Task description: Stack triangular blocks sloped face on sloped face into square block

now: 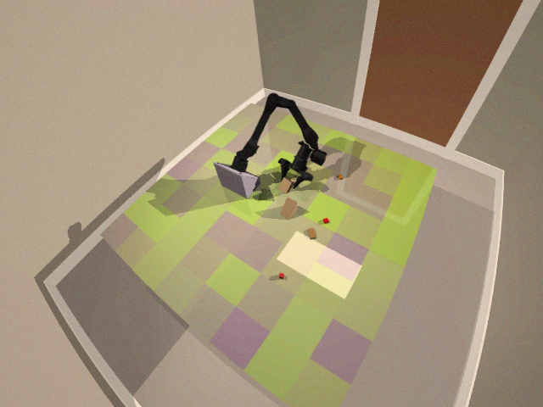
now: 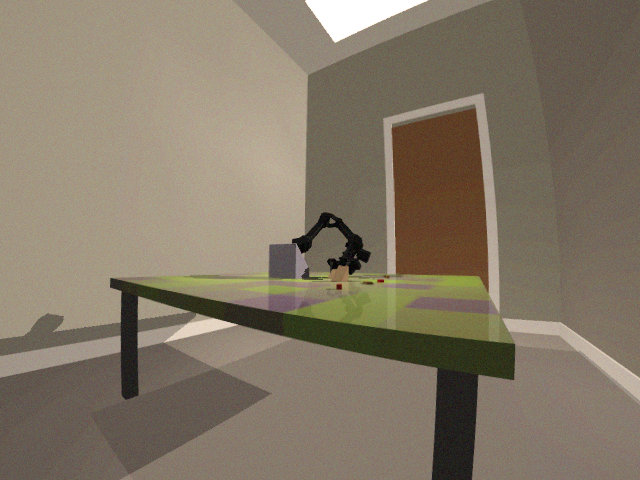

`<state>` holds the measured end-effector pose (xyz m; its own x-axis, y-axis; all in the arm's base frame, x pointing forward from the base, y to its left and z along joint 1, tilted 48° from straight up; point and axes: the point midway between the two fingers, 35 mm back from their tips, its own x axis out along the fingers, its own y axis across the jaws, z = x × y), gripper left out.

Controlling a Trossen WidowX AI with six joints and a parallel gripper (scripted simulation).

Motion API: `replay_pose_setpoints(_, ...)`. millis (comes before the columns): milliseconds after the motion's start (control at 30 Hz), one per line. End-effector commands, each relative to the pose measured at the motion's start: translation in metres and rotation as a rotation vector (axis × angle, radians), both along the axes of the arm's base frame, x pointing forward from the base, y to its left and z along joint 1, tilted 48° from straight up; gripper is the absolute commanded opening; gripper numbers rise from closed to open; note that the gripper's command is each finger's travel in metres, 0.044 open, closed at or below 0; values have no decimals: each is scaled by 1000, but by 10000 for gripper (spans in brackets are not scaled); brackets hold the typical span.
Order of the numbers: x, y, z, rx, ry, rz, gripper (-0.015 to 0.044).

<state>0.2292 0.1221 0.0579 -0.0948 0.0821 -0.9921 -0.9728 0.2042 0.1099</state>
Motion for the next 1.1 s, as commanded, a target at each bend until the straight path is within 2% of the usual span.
replay_pose_setpoints(0, 0, 0, 0, 0, 0, 0, 282)
replay_pose_setpoints(33, 0, 0, 0, 0, 0, 0, 256)
replay_pose_setpoints(300, 0, 0, 0, 0, 0, 0, 203)
replay_pose_setpoints(567, 2, -12, 10, -1, -1, 0, 0)
replay_pose_setpoints(1067, -5, -67, 58, -6, 0, -1, 0)
